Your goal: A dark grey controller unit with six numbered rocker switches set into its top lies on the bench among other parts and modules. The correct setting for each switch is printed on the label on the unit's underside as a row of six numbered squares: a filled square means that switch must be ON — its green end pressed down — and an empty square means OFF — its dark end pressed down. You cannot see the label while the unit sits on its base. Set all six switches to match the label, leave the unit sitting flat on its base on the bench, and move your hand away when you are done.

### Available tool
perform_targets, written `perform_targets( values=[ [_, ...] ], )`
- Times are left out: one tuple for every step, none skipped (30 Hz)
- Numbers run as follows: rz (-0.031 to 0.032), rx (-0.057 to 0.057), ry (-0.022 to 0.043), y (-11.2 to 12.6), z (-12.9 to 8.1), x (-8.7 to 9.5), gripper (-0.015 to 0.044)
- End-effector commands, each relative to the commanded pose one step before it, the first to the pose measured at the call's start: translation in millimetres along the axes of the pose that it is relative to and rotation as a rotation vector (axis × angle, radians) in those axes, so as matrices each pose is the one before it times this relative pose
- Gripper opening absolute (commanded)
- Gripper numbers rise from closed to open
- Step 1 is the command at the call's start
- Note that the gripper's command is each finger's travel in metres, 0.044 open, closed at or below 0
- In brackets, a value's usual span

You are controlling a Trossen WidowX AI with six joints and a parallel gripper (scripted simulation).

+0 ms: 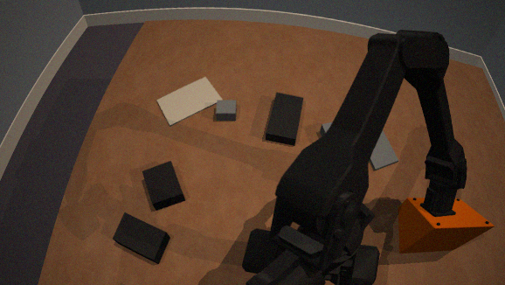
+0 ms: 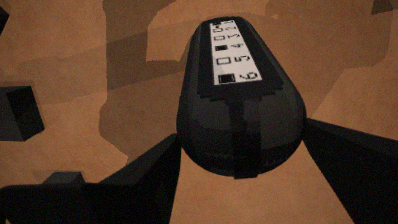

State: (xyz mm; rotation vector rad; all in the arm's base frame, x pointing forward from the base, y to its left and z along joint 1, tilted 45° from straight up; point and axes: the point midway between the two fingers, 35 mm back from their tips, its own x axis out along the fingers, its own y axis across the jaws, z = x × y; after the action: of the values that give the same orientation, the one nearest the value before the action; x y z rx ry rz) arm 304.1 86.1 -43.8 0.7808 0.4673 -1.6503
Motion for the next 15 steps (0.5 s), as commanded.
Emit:
perform_targets(
  values=[
    [-0.01008,-0.0032,0.00377,-0.95,-2.53,4.93,0.0338],
    [0.00001,0.0000,0.00250,0.00,-0.69,0.23,0.0338],
    [0.00001,0.0000,0.00251,0.00,-0.69,0.24,0.0338],
    [0.00001,0.0000,0.00252,0.00,-0.69,0.25,0.0338],
    [0.00001,0.0000,0.00255,0.00,-0.69,0.25,0.0338],
    [0.00001,0.0000,0.00213,0.00,-0.74,0.27,0.0338],
    [0.00001,0.0000,0.00103,0.00,-0.72,0.25,0.0338],
    [0.00001,0.0000,0.00052,0.00,-0.69,0.25,0.0338],
    [0.00001,0.0000,0.00030,0.00,-0.72,0.26,0.0338],
    [0.00001,0.0000,0.00019,0.00,-0.74,0.28,0.0338],
    [0.00001,0.0000,0.00012,0.00,-0.75,0.28,0.0338],
    [0.00001,0.0000,0.00008,0.00,-0.75,0.28,0.0338],
    [0.00001,0.0000,0.00006,0.00,-0.75,0.28,0.0338],
    [0.00001,0.0000,0.00005,0.00,-0.74,0.29,0.0338],
    [0.00001,0.0000,0.00005,0.00,-0.74,0.30,0.0338]
  ],
)
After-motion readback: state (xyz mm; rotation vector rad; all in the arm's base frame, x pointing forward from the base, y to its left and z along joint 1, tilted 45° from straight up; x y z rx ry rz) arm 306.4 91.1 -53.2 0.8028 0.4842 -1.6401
